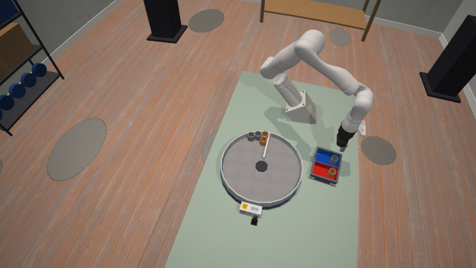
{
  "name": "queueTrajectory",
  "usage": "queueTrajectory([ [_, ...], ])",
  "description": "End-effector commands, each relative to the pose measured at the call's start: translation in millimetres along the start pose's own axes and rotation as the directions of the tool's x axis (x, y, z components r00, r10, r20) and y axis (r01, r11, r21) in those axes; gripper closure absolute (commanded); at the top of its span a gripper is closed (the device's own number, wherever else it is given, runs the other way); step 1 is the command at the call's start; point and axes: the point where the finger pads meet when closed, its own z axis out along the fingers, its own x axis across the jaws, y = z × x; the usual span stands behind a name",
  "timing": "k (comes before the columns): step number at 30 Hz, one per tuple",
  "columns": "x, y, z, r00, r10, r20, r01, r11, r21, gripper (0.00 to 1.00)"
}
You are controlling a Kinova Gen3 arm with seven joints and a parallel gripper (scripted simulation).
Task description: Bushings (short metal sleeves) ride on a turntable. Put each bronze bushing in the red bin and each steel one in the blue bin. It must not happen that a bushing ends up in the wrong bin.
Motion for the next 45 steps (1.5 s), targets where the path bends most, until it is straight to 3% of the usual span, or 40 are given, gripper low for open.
queueTrajectory([
  [1, 0, -1, -1.1, 1.000, 0.000, -0.001, 0.000, 1.000, 0.002, 0.53],
  [25, 0, -1, -1.1, 1.000, 0.000, -0.001, 0.000, 1.000, 0.002, 0.53],
  [27, 0, 23, -0.5, 1.000, 0.000, -0.001, 0.000, 1.000, 0.002, 0.55],
  [29, 0, 23, -0.5, 1.000, 0.000, -0.001, 0.000, 1.000, 0.002, 0.55],
  [32, 1, 59, 0.4, 1.000, 0.000, -0.001, 0.000, 1.000, 0.002, 0.55],
  [35, 1, 59, 0.4, 1.000, 0.000, -0.001, 0.000, 1.000, 0.002, 0.55],
  [40, 1, 119, 1.9, 1.000, 0.000, -0.001, 0.000, 1.000, 0.002, 0.55],
  [45, 1, 130, 2.2, 1.000, 0.000, -0.001, 0.000, 1.000, 0.002, 0.55],
])
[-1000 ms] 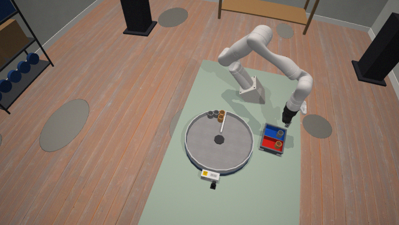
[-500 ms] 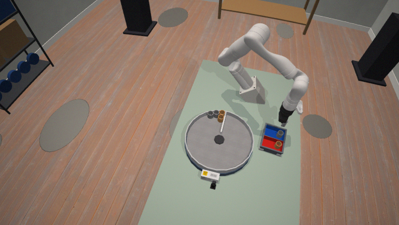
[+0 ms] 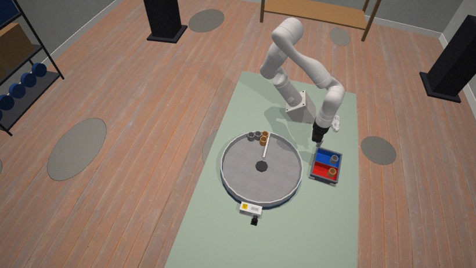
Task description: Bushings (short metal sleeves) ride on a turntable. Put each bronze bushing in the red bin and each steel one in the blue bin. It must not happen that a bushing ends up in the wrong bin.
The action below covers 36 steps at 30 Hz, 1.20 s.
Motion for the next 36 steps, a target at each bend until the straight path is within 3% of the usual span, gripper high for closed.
queueTrajectory([
  [1, 3, 8, -6.8, 1.000, 0.012, -0.003, -0.012, 1.000, 0.014, 0.55],
  [5, 3, 56, -5.1, 1.000, 0.012, -0.003, -0.012, 1.000, 0.014, 0.55],
  [8, 3, 56, -5.1, 1.000, 0.012, -0.003, -0.012, 1.000, 0.014, 0.55],
  [13, 2, 115, -2.9, 1.000, 0.012, -0.003, -0.012, 1.000, 0.014, 0.55],
  [18, 2, 115, -2.9, 1.000, 0.012, -0.003, -0.012, 1.000, 0.014, 0.55],
  [23, 2, 175, -0.8, 1.000, 0.012, -0.003, -0.012, 1.000, 0.014, 0.55],
  [26, 2, 175, -0.8, 1.000, 0.012, -0.003, -0.012, 1.000, 0.014, 0.55],
  [31, 2, 234, 1.4, 1.000, 0.012, -0.003, -0.012, 1.000, 0.014, 0.55],
  [36, 2, 234, 1.4, 1.000, 0.012, -0.003, -0.012, 1.000, 0.014, 0.55],
])
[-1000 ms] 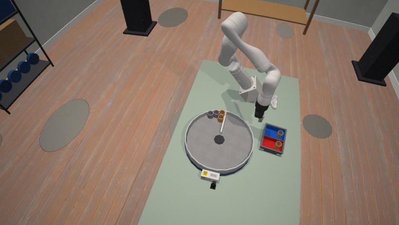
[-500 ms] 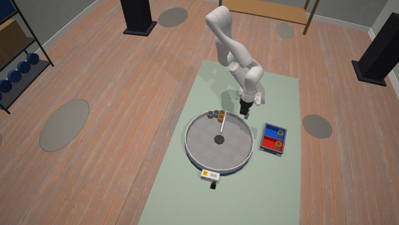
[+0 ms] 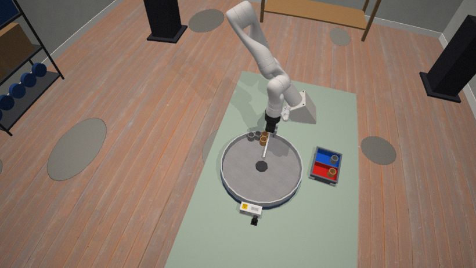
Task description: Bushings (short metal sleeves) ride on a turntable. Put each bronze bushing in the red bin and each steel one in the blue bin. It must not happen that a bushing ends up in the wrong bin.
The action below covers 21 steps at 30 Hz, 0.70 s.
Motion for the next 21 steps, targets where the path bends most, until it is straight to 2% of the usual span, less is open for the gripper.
queueTrajectory([
  [1, 3, 13, -3.4, 1.000, 0.012, -0.007, -0.012, 1.000, 0.014, 0.55],
  [5, 3, 61, -1.7, 1.000, 0.012, -0.007, -0.012, 1.000, 0.014, 0.55],
  [8, 3, 61, -1.7, 1.000, 0.012, -0.007, -0.012, 1.000, 0.014, 0.55],
  [13, 2, 120, 0.4, 1.000, 0.012, -0.007, -0.012, 1.000, 0.014, 0.55],
  [21, 2, 120, 0.4, 1.000, 0.012, -0.007, -0.012, 1.000, 0.014, 0.55],
])
